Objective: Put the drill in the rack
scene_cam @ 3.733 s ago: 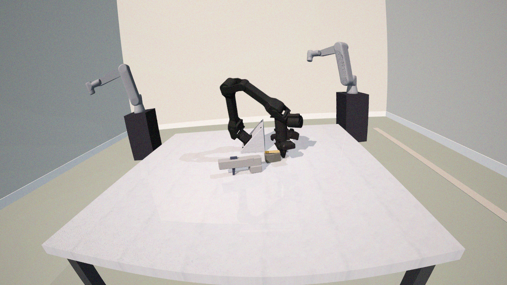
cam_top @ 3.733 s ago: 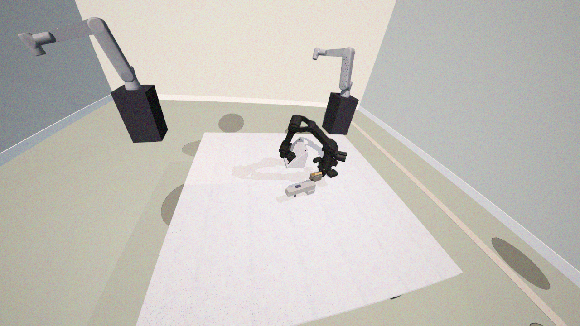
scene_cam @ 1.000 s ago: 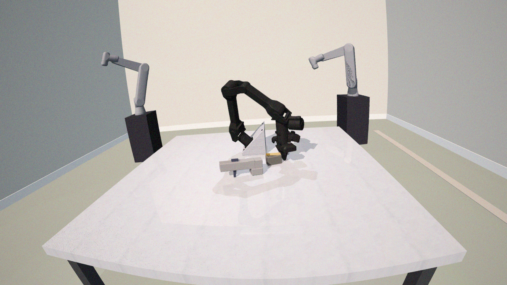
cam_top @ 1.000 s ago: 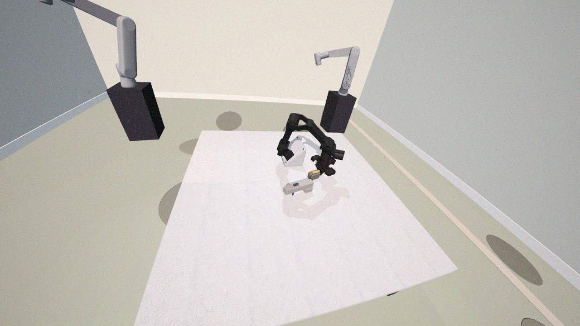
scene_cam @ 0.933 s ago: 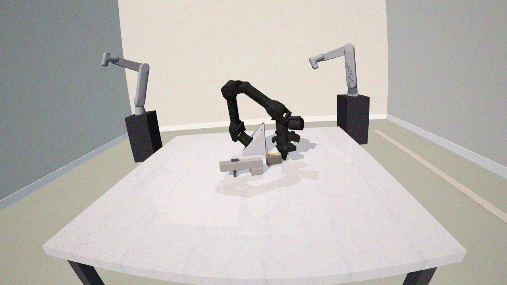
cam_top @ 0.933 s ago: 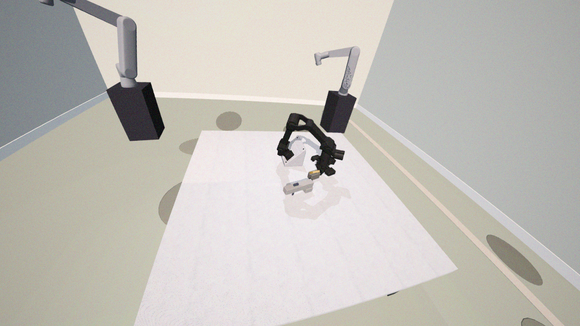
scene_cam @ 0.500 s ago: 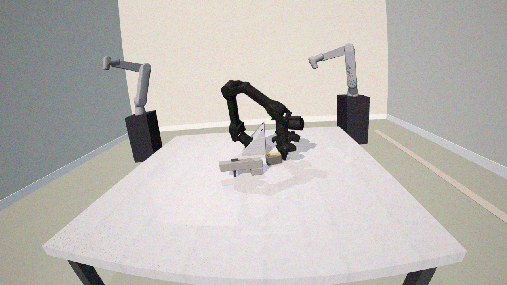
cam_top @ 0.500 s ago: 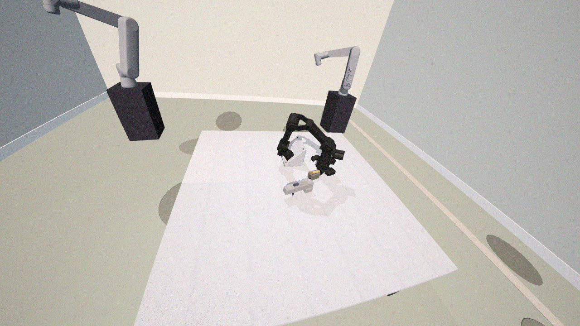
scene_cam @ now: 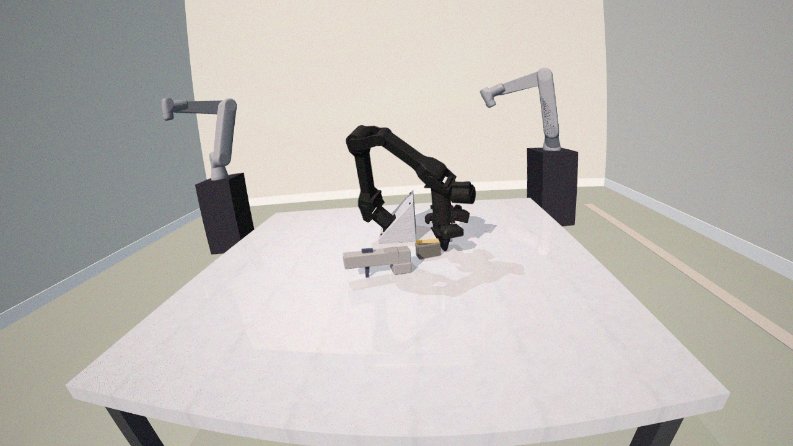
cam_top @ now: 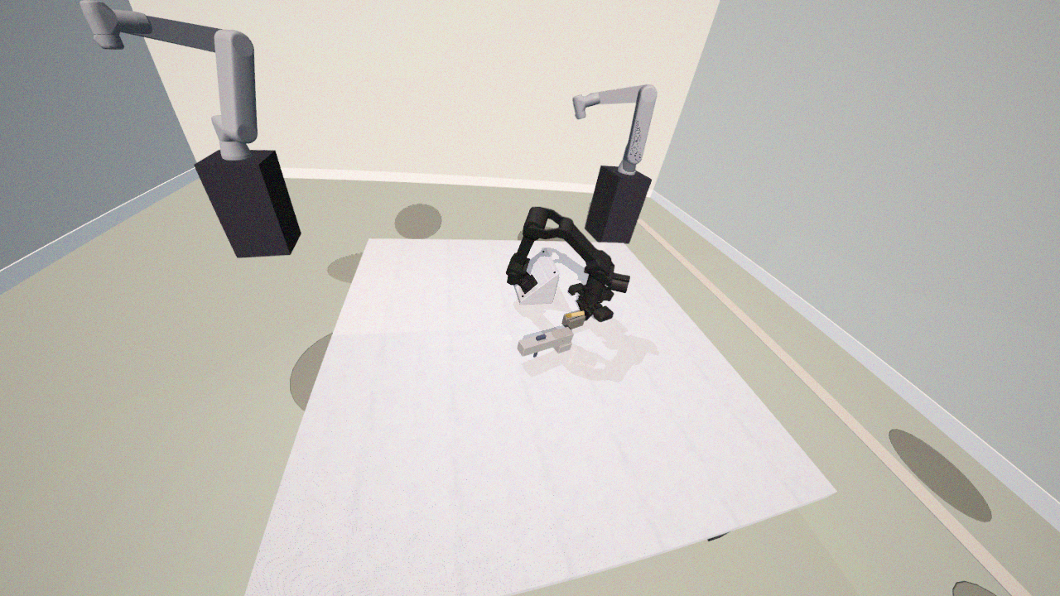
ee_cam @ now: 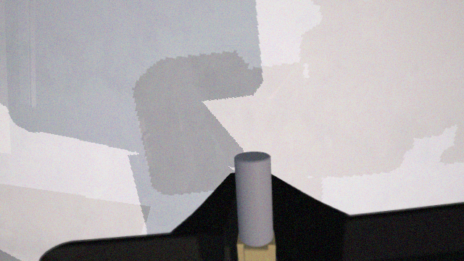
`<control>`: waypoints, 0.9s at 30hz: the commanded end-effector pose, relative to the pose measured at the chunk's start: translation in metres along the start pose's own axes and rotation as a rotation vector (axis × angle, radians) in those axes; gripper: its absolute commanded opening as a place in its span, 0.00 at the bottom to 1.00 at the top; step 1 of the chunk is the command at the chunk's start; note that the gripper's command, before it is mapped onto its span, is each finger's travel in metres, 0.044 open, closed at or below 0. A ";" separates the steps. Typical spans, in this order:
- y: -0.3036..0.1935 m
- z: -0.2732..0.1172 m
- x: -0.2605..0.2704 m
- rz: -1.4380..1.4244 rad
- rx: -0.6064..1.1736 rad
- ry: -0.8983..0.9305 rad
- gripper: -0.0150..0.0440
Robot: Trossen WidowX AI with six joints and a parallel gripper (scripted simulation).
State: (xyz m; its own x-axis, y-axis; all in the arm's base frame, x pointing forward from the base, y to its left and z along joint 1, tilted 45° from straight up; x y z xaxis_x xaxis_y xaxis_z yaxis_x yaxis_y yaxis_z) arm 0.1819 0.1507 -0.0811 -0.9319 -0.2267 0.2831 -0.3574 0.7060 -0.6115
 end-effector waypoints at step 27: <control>0.000 0.000 0.000 0.000 0.000 0.000 0.97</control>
State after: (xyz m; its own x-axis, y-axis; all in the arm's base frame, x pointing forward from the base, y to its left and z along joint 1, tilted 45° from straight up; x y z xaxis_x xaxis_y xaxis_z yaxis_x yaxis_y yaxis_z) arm 0.1818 0.1510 -0.0812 -0.9321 -0.2253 0.2835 -0.3564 0.7090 -0.6085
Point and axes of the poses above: the point midway between the two fingers, 35 mm back from their tips, its own z axis out along the fingers, its own x axis across the jaws, y = z × x, the point moved 7 cm from there along -z, back along the fingers, and after that the axes turned 10 degrees about -z, right-handed, at the moved point
